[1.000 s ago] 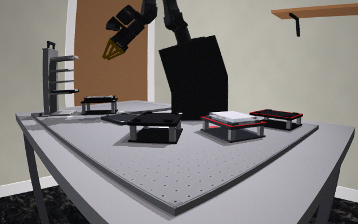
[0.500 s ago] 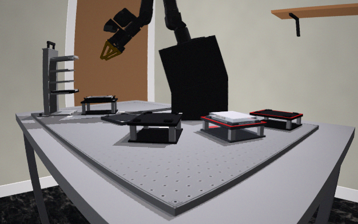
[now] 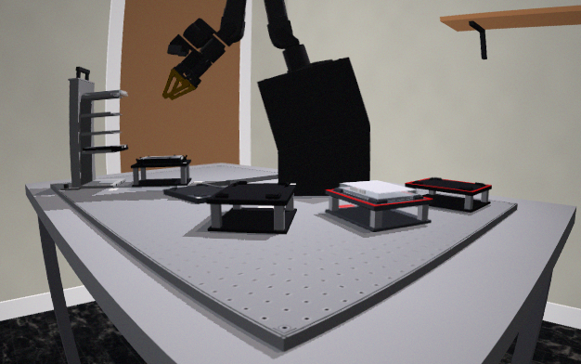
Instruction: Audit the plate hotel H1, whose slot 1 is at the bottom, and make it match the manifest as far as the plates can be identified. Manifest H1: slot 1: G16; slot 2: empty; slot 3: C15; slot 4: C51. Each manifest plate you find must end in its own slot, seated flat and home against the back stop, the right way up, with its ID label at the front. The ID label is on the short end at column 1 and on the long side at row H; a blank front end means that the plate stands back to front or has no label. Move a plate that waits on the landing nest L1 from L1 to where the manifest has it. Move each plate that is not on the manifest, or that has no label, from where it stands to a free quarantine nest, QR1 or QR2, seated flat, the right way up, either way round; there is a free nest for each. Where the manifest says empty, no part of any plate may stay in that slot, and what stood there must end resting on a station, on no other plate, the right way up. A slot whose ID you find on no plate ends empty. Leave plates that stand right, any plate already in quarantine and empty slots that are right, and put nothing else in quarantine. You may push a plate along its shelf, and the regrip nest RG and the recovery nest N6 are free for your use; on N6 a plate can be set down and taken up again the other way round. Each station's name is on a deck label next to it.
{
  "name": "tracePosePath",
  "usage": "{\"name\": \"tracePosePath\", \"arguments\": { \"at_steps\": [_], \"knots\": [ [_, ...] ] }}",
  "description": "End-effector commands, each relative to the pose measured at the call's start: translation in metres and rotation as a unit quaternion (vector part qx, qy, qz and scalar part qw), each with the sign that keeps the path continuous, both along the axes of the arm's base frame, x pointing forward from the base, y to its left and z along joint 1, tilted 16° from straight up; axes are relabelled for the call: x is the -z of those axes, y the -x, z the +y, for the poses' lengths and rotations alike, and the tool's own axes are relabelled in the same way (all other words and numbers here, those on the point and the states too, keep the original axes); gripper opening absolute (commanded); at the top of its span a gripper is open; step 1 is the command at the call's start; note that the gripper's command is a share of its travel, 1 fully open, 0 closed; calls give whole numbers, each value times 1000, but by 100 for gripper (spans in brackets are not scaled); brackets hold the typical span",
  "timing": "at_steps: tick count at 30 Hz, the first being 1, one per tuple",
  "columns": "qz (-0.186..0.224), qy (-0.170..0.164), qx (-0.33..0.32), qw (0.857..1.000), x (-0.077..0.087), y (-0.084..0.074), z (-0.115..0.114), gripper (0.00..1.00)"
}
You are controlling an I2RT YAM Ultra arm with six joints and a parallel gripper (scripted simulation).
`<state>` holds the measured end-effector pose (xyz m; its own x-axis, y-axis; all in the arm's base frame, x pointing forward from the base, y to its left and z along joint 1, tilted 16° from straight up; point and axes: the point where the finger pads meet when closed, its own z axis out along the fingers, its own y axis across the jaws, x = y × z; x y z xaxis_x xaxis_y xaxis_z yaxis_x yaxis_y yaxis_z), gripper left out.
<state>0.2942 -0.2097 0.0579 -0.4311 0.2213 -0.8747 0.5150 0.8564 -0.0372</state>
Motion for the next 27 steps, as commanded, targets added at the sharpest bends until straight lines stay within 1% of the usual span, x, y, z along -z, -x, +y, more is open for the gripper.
{"name": "tracePosePath", "arguments": {
  "at_steps": [1, 2, 11, 17, 19, 27],
  "knots": [
    [-6, 4, -21, 1000, -5, -4, -2, 100],
    [-6, 4, -21, 1000, -5, -4, -2, 100],
    [-5, 4, -20, 1000, -8, 5, -30, 100],
    [-5, 4, -20, 1000, 11, 1, -34, 100],
    [-5, 4, -20, 1000, 11, 1, -34, 100],
    [-5, 4, -20, 1000, 37, -5, -39, 100]
  ]
}}
